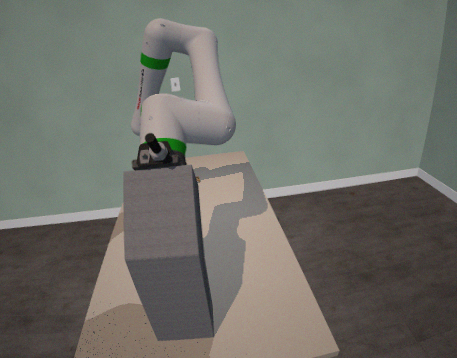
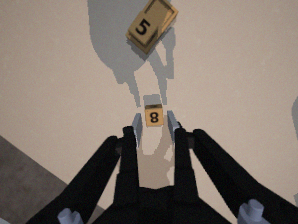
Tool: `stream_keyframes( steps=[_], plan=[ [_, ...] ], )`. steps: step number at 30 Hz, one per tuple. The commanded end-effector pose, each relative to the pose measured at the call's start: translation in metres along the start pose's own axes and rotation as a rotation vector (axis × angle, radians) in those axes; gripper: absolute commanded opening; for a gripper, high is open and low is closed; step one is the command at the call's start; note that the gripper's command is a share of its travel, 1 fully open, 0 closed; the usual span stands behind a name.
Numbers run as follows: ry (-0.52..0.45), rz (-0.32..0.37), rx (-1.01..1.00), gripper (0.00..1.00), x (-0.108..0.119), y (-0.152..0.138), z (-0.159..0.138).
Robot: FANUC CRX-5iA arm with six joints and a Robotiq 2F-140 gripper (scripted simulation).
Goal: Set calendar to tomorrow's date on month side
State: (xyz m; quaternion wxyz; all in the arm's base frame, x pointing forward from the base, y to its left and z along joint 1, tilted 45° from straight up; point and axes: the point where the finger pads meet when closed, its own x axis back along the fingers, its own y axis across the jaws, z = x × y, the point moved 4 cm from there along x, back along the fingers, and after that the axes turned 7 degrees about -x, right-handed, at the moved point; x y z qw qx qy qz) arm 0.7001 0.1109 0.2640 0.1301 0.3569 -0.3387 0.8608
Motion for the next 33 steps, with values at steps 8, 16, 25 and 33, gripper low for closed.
stream_keyframes(
  steps=[8,16,25,33],
  plan=[
    [0.0,0.0,0.0,0.36,0.0,0.0,0.0],
    [0.0,0.0,0.0,0.36,0.004,0.0,0.0],
    [0.0,0.0,0.0,0.36,0.029,0.0,0.0],
    [0.0,0.0,0.0,0.36,0.039,0.0,0.0]
  ],
)
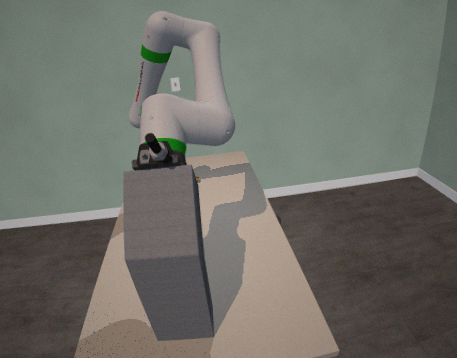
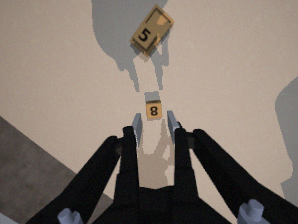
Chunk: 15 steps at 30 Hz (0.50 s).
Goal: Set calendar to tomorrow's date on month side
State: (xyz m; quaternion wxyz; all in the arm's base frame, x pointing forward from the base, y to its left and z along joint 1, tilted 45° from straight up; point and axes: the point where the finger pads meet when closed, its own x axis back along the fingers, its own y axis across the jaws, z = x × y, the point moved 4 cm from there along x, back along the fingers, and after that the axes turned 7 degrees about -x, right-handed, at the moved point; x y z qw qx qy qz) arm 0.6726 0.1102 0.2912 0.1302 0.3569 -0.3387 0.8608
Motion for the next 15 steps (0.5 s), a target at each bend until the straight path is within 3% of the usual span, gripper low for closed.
stream_keyframes(
  steps=[1,9,15],
  plan=[
    [0.0,0.0,0.0,0.36,0.001,0.0,0.0],
    [0.017,-0.005,-0.003,0.36,0.001,0.001,0.004],
    [0.093,-0.021,-0.011,0.36,0.002,0.006,0.016]
  ],
)
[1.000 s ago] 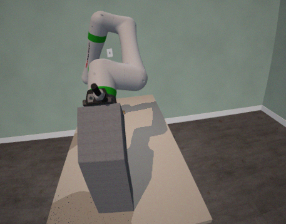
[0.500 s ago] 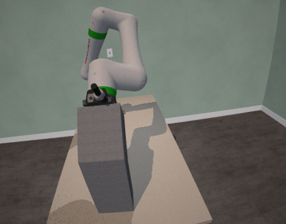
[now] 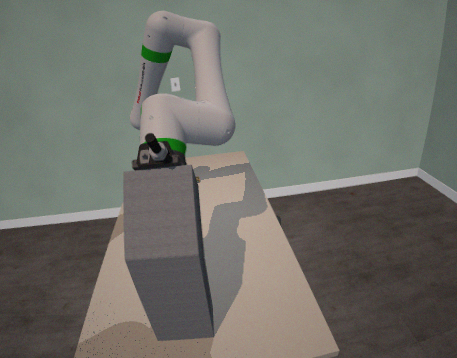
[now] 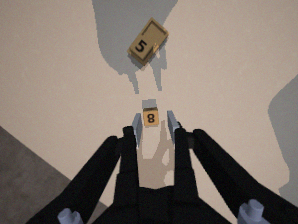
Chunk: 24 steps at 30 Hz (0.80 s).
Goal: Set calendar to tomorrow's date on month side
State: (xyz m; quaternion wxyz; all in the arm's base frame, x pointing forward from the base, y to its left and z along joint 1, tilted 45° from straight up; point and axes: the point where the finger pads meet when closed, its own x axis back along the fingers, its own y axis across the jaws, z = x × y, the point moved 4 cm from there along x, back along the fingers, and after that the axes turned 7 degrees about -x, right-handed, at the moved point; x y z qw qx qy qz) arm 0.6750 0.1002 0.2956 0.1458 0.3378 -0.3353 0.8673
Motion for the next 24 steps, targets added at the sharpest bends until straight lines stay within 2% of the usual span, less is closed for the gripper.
stream_keyframes(
  steps=[1,7,12,24],
  plan=[
    [0.044,-0.006,-0.006,0.36,0.0,0.002,0.006],
    [0.126,-0.004,-0.009,0.36,0.001,0.002,0.01],
    [0.184,0.018,-0.005,0.36,0.001,-0.001,-0.002],
    [0.211,0.048,0.003,0.36,-0.001,-0.002,-0.027]
  ],
)
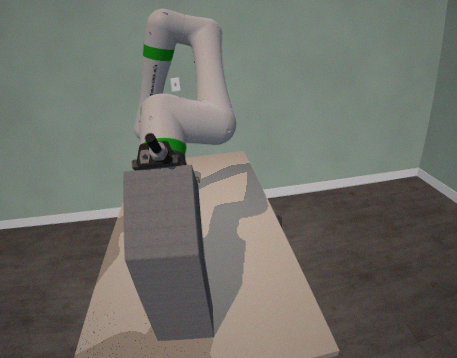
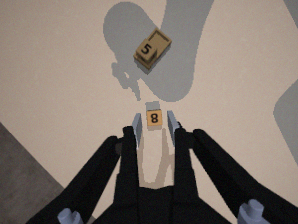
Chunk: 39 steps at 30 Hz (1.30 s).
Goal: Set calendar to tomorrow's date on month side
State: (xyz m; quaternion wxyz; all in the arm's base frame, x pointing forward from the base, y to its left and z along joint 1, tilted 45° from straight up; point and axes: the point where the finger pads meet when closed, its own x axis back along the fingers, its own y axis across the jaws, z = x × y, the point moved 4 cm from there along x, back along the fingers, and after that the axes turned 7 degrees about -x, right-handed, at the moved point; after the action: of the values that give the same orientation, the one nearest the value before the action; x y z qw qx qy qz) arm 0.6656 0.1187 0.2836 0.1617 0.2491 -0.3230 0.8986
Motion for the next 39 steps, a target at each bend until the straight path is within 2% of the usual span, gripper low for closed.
stream_keyframes(
  steps=[1,6,10,13,18,29,35,39],
  plan=[
    [0.021,0.014,-0.004,0.36,0.0,0.001,-0.004],
    [0.042,0.007,-0.003,0.36,-0.001,0.003,-0.004],
    [0.129,-0.007,-0.002,0.36,-0.004,0.009,-0.007],
    [0.157,-0.005,-0.001,0.36,-0.005,0.009,-0.008],
    [0.267,0.035,-0.004,0.36,-0.003,0.004,-0.016],
    [0.338,0.04,-0.007,0.36,-0.007,0.006,-0.022],
    [0.517,0.068,-0.007,0.36,-0.009,0.006,-0.031],
    [0.541,0.077,-0.007,0.36,-0.009,0.005,-0.036]
  ],
)
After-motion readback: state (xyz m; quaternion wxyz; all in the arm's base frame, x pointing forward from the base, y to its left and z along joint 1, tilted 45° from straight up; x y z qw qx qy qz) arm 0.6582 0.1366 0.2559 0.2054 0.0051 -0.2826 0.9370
